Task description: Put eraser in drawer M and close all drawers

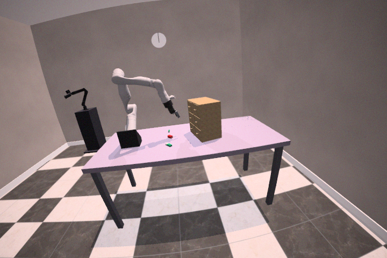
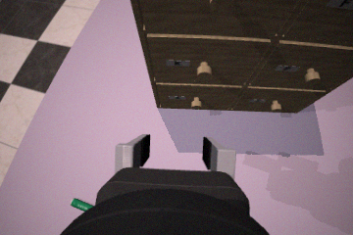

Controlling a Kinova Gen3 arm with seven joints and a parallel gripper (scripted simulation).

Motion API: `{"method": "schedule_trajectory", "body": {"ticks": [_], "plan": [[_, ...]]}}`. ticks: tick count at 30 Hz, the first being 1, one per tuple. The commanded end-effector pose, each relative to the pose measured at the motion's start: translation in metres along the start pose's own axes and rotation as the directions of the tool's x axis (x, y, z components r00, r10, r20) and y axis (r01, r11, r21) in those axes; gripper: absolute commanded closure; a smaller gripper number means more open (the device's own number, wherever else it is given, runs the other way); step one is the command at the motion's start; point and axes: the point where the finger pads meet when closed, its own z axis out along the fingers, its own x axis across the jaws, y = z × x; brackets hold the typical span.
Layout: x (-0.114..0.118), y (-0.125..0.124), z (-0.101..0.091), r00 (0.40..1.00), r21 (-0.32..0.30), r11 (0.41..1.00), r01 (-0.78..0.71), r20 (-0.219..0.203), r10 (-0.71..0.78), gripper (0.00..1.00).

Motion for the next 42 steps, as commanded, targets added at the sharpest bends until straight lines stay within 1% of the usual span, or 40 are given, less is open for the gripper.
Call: {"method": "schedule_trajectory", "body": {"ticks": [1,7,9,24,26,27,36,42], "plan": [[-0.001,-0.002,-0.003,1.0,-0.035,0.999,0.008,-0.002,-0.008,0.0],[0.0,-0.001,-0.008,1.0,-0.092,0.996,0.008,-0.002,-0.008,0.0],[0.0,-0.001,-0.008,1.0,-0.092,0.996,0.008,-0.002,-0.008,0.0],[0.0,0.003,-0.021,1.0,-0.214,0.977,0.006,-0.005,-0.007,0.0],[0.0,0.003,-0.021,1.0,-0.214,0.977,0.006,-0.005,-0.007,0.0],[-0.002,0.006,-0.021,1.0,-0.224,0.974,0.003,-0.002,-0.003,0.0],[0.0,0.005,-0.027,1.0,-0.274,0.962,0.005,-0.005,-0.006,0.0],[-0.001,0.006,-0.029,1.0,-0.298,0.955,0.004,-0.004,-0.005,0.0]]}}
